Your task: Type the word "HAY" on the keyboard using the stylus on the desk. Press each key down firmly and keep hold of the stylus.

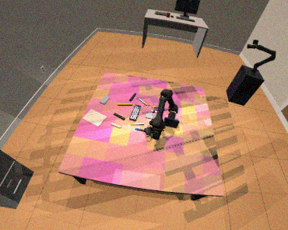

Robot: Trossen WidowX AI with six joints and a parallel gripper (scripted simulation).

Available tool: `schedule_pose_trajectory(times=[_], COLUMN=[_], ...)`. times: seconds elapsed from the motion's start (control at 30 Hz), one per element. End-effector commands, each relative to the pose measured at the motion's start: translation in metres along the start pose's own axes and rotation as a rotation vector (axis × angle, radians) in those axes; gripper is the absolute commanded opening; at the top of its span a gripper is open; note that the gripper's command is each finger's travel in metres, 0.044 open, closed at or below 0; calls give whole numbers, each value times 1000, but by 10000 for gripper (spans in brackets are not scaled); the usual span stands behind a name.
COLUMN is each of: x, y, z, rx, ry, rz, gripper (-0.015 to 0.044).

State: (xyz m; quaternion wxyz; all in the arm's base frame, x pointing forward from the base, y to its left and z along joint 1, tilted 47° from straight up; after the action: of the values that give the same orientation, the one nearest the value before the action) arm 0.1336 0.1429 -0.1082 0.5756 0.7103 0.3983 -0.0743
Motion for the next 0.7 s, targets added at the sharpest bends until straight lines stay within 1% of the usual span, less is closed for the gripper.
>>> schedule_pose_trajectory(times=[0.0,0.17,0.67], x=[-2,-2,0], y=[-1,-1,0], z=[3,3,0], rx=[-7,-7,-1], ry=[-4,-4,1], rz=[-11,-11,0], gripper=[150,150,50])
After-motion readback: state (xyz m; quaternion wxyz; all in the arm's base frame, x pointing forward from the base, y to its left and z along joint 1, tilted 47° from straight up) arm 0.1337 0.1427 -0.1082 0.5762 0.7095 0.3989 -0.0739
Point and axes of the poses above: the point midway between the two fingers, 35 mm back from their tips, its own z axis out along the fingers, its own x axis across the jaws, y = z × x, the point moved 4 cm from there along -z, back along the fingers, and after that the axes turned 9 degrees about -z, right-handed, at the moved point
